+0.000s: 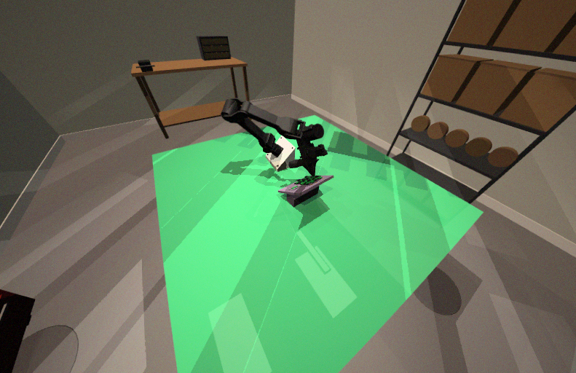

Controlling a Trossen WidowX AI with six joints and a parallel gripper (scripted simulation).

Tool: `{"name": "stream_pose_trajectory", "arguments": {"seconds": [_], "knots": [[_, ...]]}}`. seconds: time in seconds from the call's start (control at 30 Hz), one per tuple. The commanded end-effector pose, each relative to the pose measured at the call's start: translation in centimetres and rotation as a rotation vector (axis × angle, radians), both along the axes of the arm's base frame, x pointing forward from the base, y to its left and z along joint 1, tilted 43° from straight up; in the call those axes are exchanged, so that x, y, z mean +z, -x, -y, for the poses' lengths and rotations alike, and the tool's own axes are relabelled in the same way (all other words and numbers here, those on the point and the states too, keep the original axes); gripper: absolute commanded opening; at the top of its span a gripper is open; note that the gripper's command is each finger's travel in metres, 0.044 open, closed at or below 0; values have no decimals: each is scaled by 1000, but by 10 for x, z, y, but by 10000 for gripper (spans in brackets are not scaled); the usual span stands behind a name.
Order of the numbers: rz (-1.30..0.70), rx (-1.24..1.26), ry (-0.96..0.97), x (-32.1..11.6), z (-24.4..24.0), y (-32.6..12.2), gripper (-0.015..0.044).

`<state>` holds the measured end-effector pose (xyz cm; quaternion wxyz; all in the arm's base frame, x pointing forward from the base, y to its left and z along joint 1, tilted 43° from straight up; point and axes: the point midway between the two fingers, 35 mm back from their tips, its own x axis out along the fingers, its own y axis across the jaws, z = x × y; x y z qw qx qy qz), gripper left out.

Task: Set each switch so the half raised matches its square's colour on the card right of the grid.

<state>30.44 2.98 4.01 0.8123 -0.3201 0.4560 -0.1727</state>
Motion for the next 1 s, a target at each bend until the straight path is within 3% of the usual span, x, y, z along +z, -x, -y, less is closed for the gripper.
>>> {"name": "stream_pose_trajectory", "arguments": {"seconds": [0.0,0.73,0.97], "knots": [[-4,3,-1,-1,0,0,0],[-4,3,-1,-3,2,-2,0],[10,20,-4,35,-34,33,0]]}}
